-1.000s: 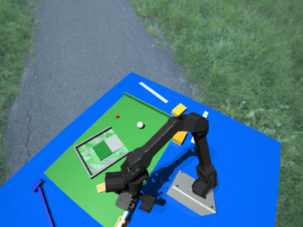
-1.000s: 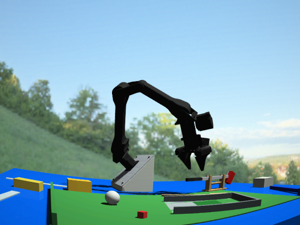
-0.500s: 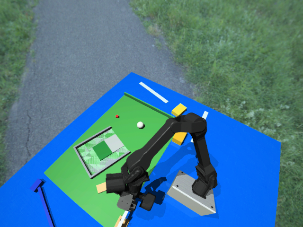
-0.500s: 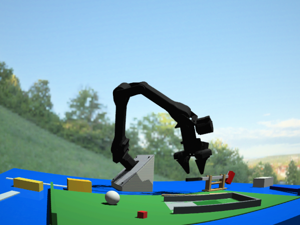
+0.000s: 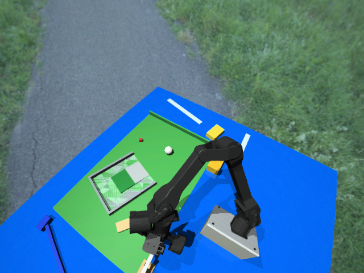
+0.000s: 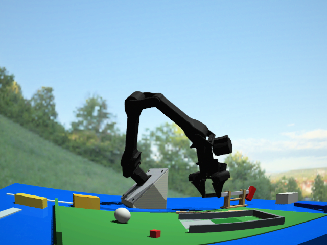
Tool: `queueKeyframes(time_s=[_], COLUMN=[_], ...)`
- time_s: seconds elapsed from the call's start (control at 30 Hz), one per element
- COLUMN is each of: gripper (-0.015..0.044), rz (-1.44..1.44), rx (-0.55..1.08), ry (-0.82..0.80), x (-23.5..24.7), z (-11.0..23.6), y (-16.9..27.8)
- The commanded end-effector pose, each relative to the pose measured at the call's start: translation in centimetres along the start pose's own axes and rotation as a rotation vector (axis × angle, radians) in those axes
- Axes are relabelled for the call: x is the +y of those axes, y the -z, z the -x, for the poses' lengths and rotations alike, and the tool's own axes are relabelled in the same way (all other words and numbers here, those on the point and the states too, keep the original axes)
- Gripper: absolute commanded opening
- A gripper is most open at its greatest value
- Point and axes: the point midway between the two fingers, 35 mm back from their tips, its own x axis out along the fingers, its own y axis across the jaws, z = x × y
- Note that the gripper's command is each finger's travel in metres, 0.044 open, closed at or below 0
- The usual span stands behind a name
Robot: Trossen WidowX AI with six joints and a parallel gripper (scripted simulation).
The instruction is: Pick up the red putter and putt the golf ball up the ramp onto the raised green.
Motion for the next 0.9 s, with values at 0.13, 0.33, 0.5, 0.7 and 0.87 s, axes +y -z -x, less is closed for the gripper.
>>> queueKeyframes(time_s=[0.13,0.33,0.5,0.7,0.87], gripper=[0.044,0.044,0.044,0.0361,0.023], rz=[0.006,0.006,0.006,-0.001,-0.001], rx=[0.005,0.005,0.006,0.0,0.0], ry=[0.002,0.002,0.002,0.002,0.002], x=[0.0,0.0,0.1,-0.1,-0.1], z=[-1.0,-2.0,-2.5,-2.2,-2.2], y=[0.3,0.6,0.8,0.6,0.6])
